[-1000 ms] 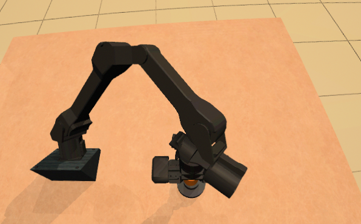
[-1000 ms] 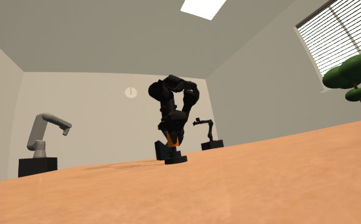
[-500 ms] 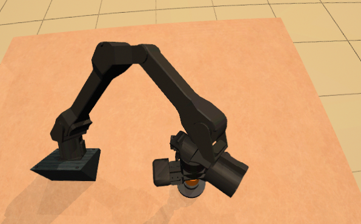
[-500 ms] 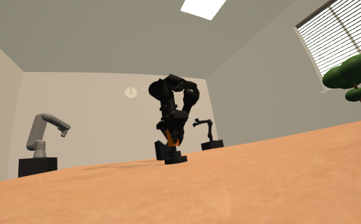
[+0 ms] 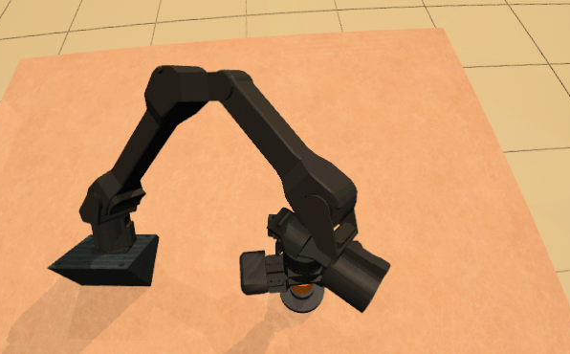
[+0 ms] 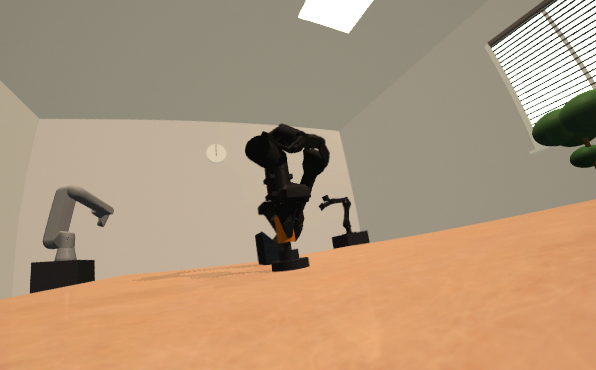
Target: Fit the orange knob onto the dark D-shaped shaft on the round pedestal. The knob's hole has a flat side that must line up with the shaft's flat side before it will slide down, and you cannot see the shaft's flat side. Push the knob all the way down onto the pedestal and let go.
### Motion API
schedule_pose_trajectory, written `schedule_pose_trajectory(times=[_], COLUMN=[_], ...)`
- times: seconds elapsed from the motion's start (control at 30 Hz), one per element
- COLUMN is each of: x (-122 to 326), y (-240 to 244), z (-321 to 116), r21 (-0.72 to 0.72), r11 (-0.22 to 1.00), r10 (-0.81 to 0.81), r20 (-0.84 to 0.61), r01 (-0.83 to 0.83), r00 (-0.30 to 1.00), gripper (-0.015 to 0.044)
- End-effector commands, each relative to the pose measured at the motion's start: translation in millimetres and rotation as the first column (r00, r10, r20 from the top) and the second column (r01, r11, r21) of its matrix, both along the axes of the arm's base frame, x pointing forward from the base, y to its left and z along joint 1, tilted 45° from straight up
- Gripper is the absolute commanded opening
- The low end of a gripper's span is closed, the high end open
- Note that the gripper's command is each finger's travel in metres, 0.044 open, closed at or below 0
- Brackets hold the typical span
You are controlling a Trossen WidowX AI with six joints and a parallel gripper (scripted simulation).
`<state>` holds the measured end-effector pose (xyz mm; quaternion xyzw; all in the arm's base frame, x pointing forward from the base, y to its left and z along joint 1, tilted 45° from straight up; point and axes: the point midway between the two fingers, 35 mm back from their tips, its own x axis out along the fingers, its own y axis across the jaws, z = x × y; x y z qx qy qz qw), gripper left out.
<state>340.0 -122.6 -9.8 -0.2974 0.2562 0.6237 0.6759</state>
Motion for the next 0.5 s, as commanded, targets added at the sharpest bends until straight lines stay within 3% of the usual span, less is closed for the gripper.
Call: schedule_pose_trajectory(times=[0.0,0.23,0.47], x=[0.7,2.3,4.1], y=[-1.5,-2.4,-1.9], z=[4.3,5.6,2.8], r21=[-0.004,-0.033,-0.035], r11=[1.000,0.989,0.988], r10=[0.004,0.147,0.155], r20=[0.007,0.142,0.149], r01=[-0.004,-0.144,-0.151], r00=[1.000,0.979,0.977], gripper=[0.0000,0.0000,0.0000])
